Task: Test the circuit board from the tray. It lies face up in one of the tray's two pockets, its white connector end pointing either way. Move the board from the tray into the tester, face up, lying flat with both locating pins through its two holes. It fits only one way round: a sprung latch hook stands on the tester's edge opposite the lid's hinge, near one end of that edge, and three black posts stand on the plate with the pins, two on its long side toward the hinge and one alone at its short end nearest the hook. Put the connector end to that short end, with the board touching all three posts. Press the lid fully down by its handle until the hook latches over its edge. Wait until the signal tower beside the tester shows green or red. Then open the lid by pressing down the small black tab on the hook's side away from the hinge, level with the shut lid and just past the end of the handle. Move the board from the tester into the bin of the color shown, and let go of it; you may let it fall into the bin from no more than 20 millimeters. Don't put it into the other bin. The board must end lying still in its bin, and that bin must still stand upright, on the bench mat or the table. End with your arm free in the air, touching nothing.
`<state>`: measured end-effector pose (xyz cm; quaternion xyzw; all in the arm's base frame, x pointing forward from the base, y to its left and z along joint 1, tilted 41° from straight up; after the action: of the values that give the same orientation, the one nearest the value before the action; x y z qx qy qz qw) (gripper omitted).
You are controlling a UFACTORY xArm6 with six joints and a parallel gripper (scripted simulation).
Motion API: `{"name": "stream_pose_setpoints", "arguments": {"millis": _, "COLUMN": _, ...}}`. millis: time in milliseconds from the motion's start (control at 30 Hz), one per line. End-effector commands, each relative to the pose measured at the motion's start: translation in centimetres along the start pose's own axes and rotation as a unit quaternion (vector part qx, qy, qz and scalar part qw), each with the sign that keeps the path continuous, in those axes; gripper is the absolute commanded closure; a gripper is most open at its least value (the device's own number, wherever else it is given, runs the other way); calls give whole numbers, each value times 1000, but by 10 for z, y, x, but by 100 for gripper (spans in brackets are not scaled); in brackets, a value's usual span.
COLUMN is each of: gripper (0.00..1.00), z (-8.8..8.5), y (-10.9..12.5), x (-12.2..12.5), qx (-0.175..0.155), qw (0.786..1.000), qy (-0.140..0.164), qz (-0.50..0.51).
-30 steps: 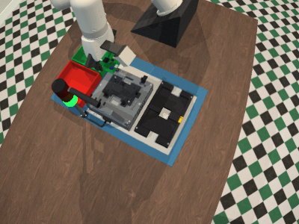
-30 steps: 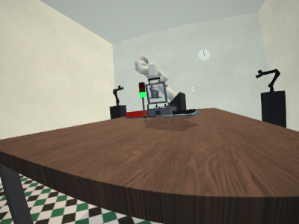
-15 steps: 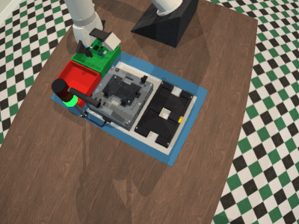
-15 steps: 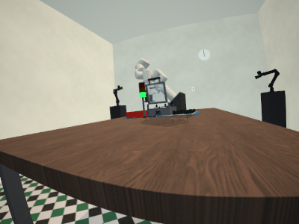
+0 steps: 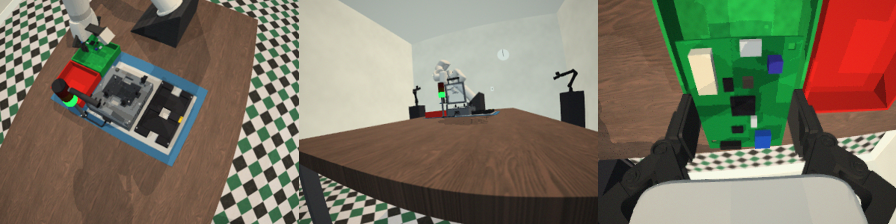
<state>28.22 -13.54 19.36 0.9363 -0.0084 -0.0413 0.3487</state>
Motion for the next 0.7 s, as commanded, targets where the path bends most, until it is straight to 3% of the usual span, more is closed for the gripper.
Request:
{"name": "stream_pose_setpoints", "arguments": {"millis": 0, "gripper": 21, "z": 0, "y": 2, "x": 0, "qx": 0, "qw": 1000, "qy": 1, "qz": 0}}
{"name": "stream_pose_setpoints", "arguments": {"millis": 400, "gripper": 21, "z": 1, "y": 2, "x": 0, "qx": 0, "qw": 1000, "qy": 1, "qz": 0}}
{"name": "stream_pose_setpoints", "arguments": {"millis": 667, "gripper": 21, "z": 13, "y": 2, "x": 0, "qx": 0, "qw": 1000, "qy": 1, "qz": 0}}
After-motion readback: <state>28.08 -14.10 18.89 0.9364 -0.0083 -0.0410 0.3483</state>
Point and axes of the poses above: the point where the finger pads meet when closed, its own z axis out along the fingers, its own x axis across the jaws, y = z × x, the point moved 9 cm from there along -z, back along the fingers, and after that the axes turned 8 degrees about -z, right-handed, at the moved point
